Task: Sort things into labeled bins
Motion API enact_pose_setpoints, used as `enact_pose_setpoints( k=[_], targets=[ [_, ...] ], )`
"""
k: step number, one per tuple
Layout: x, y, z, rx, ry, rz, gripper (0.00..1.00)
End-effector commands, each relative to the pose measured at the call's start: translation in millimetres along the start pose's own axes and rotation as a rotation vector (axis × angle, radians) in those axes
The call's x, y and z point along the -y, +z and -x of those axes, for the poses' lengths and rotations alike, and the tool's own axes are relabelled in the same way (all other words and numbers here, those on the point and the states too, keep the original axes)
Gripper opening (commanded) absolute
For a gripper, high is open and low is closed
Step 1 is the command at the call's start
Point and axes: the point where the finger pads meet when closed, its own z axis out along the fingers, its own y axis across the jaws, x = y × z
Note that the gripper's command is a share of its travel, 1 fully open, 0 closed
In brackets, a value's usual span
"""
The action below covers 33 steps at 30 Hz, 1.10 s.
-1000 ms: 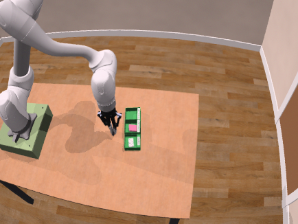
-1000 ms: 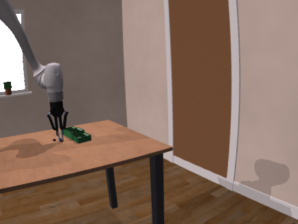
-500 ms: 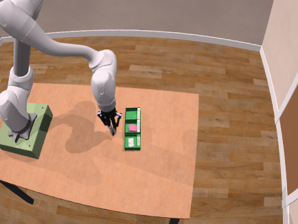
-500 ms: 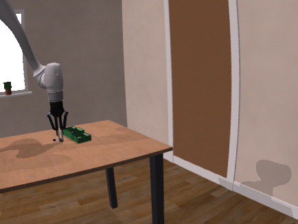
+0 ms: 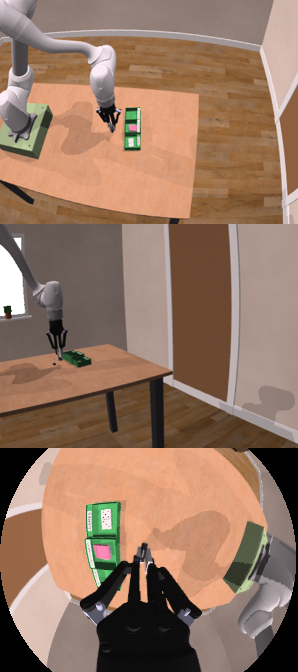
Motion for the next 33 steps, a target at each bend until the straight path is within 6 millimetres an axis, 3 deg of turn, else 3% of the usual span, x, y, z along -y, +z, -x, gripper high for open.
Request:
enact_pose_setpoints(
  k=[1, 6, 26, 33],
  targets=[
    [0, -12, 0, 0.000, 0.000, 0.000, 0.05],
    [0, -28, 0, 0.000, 0.000, 0.000, 0.05],
    [0, -35, 0, 0.000, 0.000, 0.000, 0.05],
    [19, -35, 23, 0.000, 0.000, 0.000, 0.05]
  ],
)
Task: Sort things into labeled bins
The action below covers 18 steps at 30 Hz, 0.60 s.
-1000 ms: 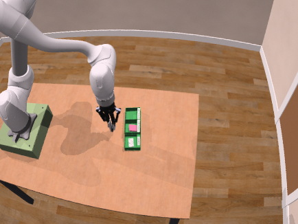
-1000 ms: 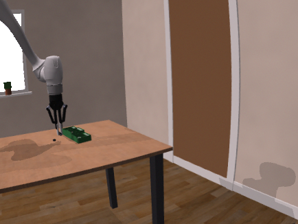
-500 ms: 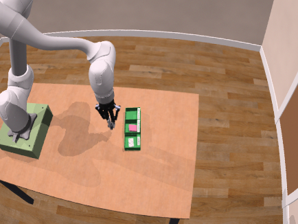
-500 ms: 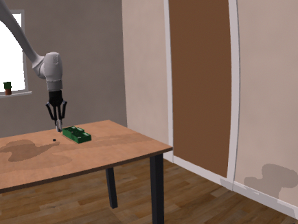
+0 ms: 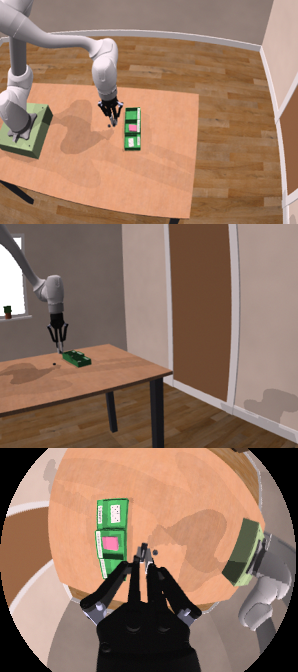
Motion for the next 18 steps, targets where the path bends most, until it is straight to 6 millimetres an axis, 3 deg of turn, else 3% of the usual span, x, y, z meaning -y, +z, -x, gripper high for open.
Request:
enact_pose_setpoints(
  k=[1, 5, 8, 18],
  targets=[
    [11, 0, 13, 0.000, 0.000, 0.000, 0.05],
    [23, 0, 28, 0.000, 0.000, 0.000, 0.05],
    [34, 0, 42, 0.000, -0.127, 0.000, 0.05],
    [64, 0, 79, 0.000, -0.127, 0.000, 0.05]
  ],
)
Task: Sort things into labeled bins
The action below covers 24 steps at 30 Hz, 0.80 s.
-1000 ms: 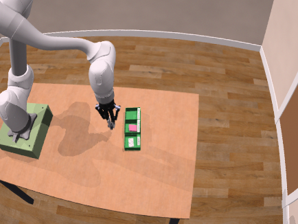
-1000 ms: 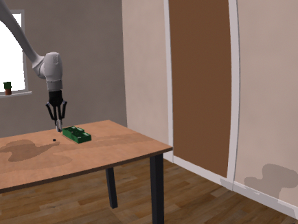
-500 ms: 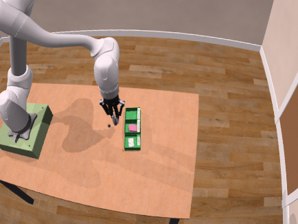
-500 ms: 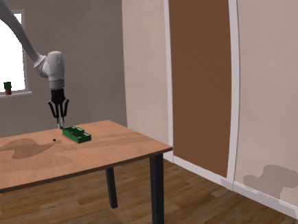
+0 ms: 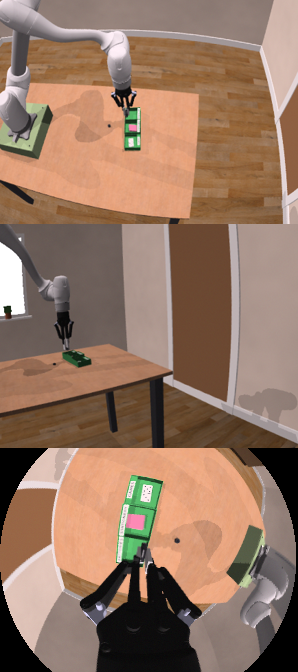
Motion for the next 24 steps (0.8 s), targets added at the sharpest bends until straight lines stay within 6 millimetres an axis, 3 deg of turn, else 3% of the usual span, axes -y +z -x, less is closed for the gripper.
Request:
enact_pose_setpoints(
  k=[1, 6, 24],
  targets=[
    [15.4, 0.1, 14.2, 0.000, -0.001, 0.001, 0.05],
    [25.0, 0.1, 23.2, 0.000, -0.001, 0.001, 0.05],
    [22.2, 6.1, 20.7, 0.000, -0.001, 0.001, 0.05]
  ],
)
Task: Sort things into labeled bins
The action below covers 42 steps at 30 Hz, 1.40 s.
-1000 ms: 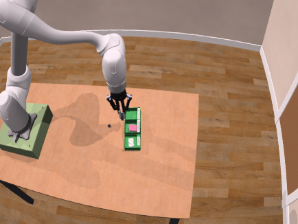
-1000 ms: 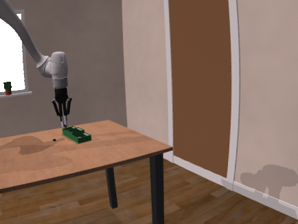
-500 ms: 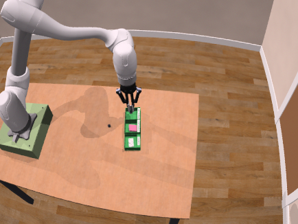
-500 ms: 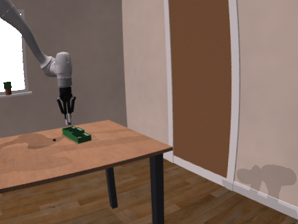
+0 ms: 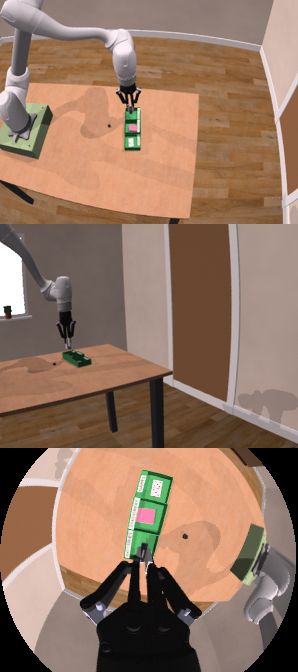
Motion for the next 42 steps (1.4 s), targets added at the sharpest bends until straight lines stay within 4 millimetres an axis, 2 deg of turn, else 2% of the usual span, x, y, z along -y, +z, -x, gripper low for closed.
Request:
enact_pose_setpoints(
  k=[1, 23, 39, 40, 42],
  targets=[
    [0, 6, 0, 0.000, 0.000, 0.000, 0.05],
    [0, 46, 0, 0.000, 0.000, 0.000, 0.05],
    [-1, 50, -1, 0.000, 0.000, 0.000, 0.05],
    [-1, 50, -1, 0.000, 0.000, 0.000, 0.17],
    [-1, 50, -1, 0.000, 0.000, 0.000, 0.17]
  ],
)
